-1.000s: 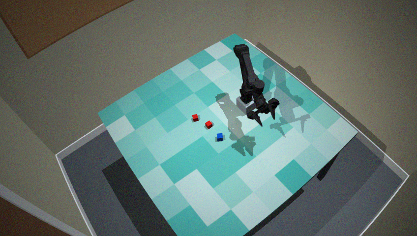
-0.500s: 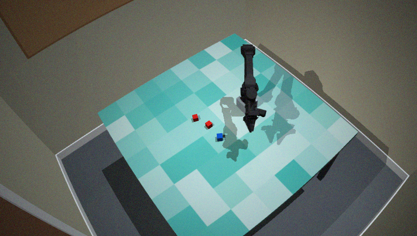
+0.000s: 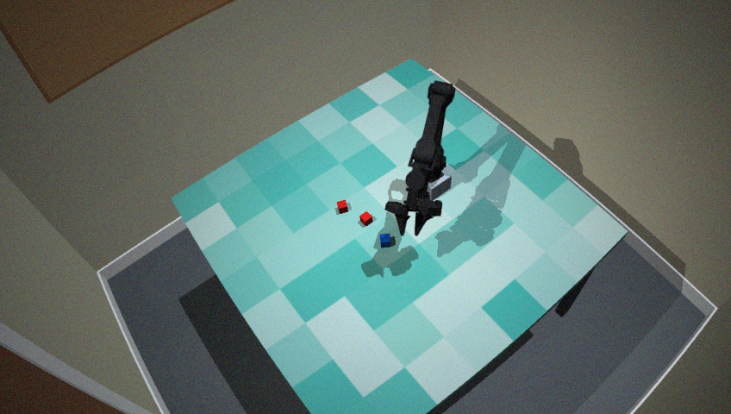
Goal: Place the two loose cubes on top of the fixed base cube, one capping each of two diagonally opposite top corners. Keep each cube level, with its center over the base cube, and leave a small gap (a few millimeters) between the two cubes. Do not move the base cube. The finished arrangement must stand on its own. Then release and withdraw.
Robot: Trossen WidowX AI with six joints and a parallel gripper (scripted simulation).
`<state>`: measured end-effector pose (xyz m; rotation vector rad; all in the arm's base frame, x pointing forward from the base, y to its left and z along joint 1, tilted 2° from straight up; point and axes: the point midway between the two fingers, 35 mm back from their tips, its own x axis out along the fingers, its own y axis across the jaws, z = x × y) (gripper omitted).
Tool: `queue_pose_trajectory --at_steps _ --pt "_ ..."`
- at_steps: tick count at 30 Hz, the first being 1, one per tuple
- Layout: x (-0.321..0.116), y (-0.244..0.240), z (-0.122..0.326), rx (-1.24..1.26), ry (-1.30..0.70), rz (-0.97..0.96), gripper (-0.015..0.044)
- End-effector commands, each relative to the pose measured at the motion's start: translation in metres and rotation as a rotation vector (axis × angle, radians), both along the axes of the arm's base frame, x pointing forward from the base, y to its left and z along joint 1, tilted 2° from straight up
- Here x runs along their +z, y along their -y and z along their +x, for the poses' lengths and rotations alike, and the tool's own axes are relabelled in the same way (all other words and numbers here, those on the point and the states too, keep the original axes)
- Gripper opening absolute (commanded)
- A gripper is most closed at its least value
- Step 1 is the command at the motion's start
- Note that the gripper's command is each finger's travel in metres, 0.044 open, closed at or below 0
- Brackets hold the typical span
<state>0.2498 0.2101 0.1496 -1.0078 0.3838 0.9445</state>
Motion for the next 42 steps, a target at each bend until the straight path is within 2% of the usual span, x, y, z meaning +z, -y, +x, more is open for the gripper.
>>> queue_pose_trajectory --at_steps 1,12,23,31,38,42 --pt "-0.007 0.014 0.012 -0.177 -0.135 0.062 0.0265" --pt "-0.031 0.074 0.041 -0.855 -0.528 0.282 0.0265" --pt "-0.05 0.138 0.053 -1.603 -0.805 0.529 0.0265" --pt "-0.06 0.184 0.051 -2.182 -0.912 0.719 0.0265" --pt "-0.067 0.222 0.043 -2.697 -0.919 0.884 0.0265" --pt "-0.067 0.225 0.041 -2.748 -0.914 0.9 0.0265"
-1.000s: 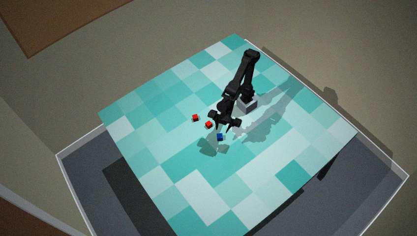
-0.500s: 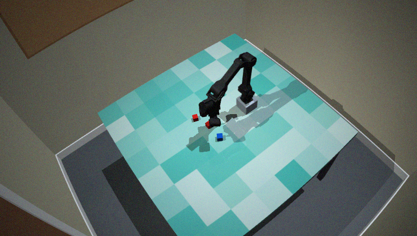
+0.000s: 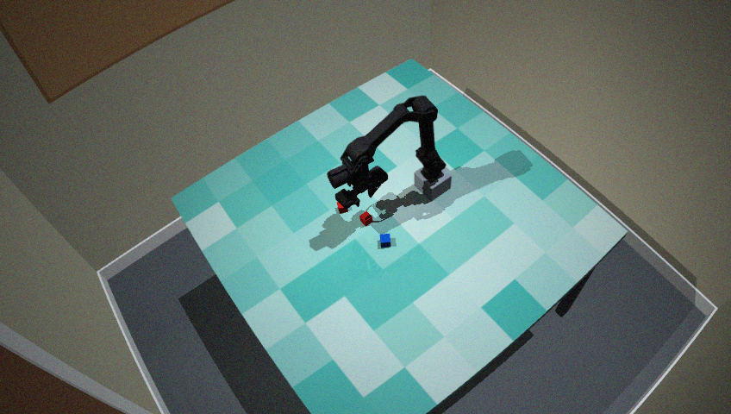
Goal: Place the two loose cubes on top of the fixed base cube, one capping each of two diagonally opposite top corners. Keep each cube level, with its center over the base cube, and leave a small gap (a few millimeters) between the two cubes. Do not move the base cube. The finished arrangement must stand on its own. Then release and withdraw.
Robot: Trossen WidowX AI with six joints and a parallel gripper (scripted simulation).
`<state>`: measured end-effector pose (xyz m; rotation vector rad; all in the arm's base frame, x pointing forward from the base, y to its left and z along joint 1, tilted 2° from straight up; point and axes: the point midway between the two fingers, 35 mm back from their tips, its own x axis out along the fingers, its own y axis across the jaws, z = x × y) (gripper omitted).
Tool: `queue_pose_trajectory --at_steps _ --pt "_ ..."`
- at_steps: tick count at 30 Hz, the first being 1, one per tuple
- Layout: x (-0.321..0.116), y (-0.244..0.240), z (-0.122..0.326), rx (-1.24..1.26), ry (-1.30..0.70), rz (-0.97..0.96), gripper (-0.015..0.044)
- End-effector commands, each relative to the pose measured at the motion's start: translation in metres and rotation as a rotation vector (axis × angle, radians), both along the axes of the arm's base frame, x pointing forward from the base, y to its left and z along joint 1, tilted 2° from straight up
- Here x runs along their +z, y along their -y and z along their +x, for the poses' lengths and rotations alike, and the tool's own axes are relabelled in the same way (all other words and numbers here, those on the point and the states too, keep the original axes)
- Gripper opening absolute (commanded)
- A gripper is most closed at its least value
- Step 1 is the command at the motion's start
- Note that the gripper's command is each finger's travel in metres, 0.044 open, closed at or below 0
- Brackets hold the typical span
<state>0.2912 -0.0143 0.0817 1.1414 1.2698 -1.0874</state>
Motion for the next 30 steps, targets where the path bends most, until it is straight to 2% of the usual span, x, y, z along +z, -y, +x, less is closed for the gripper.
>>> queue_pose_trajectory --at_steps 1,4,10,30 --pt "0.001 0.001 0.0 -0.04 -0.011 0.005 0.0265" --pt "-0.006 0.001 0.001 -0.04 -0.011 0.005 0.0265" --pt "-0.06 -0.001 0.001 -0.04 -0.011 0.005 0.0265" --pt "-0.094 -0.002 0.001 -0.04 -0.011 0.005 0.0265"
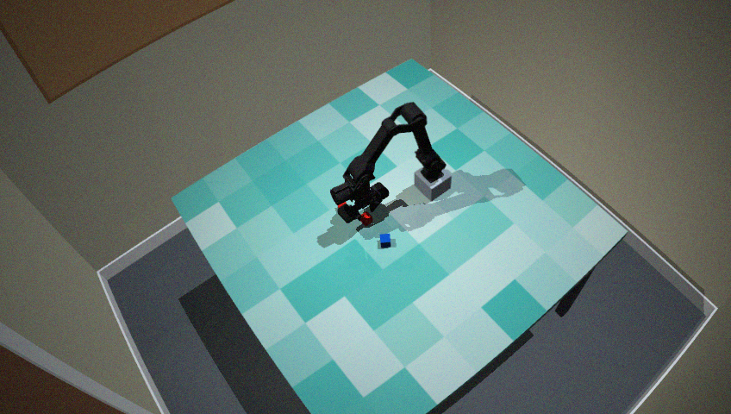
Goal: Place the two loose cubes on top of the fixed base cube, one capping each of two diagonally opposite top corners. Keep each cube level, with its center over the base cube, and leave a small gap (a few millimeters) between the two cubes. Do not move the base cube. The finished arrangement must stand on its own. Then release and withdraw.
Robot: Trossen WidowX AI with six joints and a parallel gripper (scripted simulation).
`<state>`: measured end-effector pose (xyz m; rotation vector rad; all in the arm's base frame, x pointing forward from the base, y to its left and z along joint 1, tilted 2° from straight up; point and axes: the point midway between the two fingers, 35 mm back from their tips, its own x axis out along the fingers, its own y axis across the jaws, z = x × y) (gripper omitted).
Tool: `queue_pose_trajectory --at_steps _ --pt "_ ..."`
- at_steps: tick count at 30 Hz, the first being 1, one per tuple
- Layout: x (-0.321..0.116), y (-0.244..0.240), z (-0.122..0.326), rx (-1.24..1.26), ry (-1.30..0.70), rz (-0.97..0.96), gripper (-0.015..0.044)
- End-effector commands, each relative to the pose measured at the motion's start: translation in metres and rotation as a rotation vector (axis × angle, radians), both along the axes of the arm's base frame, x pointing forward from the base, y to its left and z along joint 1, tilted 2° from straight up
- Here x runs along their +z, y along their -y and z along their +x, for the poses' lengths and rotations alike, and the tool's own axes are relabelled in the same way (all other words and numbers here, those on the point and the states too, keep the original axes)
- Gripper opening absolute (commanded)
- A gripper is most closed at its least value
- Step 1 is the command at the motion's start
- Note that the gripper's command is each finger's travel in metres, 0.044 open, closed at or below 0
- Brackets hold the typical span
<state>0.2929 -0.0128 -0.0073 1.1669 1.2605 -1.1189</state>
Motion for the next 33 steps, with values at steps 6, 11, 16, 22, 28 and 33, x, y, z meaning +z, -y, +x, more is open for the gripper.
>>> queue_pose_trajectory --at_steps 6,11,16,22,28,33 --pt "-0.015 -0.001 -0.001 -0.003 -0.003 0.003 0.0265" --pt "-0.02 -0.001 -0.001 -0.003 -0.004 0.003 0.0265" --pt "-0.02 -0.001 -0.001 -0.003 -0.004 0.003 0.0134" --pt "-0.018 -0.001 -0.001 -0.003 -0.004 0.003 0.0105" --pt "-0.001 0.0 0.002 -0.003 -0.003 0.003 0.0105" --pt "0.014 0.0 0.004 -0.003 -0.003 0.003 0.0105"
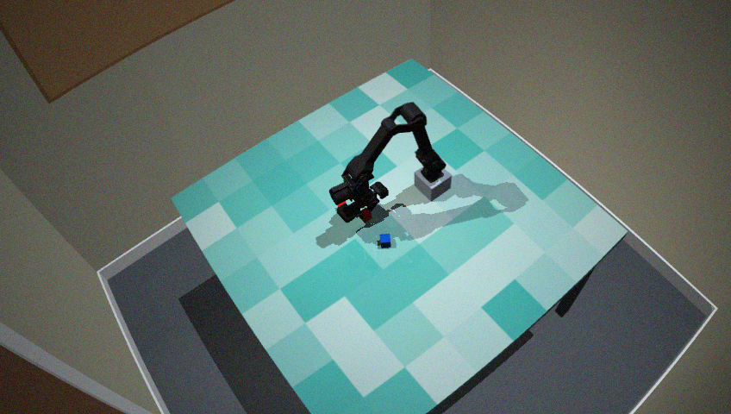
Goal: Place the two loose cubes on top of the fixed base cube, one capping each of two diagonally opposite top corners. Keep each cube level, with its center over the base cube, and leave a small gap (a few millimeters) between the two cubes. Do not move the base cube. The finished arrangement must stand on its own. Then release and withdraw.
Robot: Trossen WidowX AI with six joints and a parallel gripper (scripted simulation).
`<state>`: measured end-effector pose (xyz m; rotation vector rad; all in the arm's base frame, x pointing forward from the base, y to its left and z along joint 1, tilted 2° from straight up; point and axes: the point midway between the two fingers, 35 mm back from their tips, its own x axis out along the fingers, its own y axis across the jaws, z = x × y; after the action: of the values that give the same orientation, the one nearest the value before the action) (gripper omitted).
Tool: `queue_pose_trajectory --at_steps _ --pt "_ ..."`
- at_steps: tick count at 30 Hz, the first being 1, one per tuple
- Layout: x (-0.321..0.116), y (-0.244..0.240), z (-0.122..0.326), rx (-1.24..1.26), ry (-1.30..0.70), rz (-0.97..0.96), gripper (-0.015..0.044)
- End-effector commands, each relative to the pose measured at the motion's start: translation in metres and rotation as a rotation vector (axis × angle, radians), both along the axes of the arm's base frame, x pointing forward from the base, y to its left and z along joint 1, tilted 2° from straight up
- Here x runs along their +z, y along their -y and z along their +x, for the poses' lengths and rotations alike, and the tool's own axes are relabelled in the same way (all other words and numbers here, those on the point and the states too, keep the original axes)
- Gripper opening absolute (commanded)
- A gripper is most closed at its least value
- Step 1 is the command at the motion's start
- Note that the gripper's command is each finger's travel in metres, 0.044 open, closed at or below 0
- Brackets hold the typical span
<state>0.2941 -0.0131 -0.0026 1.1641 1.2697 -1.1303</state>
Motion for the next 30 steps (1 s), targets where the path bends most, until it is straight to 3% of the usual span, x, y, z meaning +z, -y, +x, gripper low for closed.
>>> queue_pose_trajectory --at_steps 1,23,30 --pt "0.013 0.0 0.003 0.0 0.01 0.002 0.0105" --pt "0.083 0.002 -0.003 0.0 0.01 0.002 0.0105" --pt "0.081 -0.008 -0.001 0.017 0.011 0.003 0.0105"
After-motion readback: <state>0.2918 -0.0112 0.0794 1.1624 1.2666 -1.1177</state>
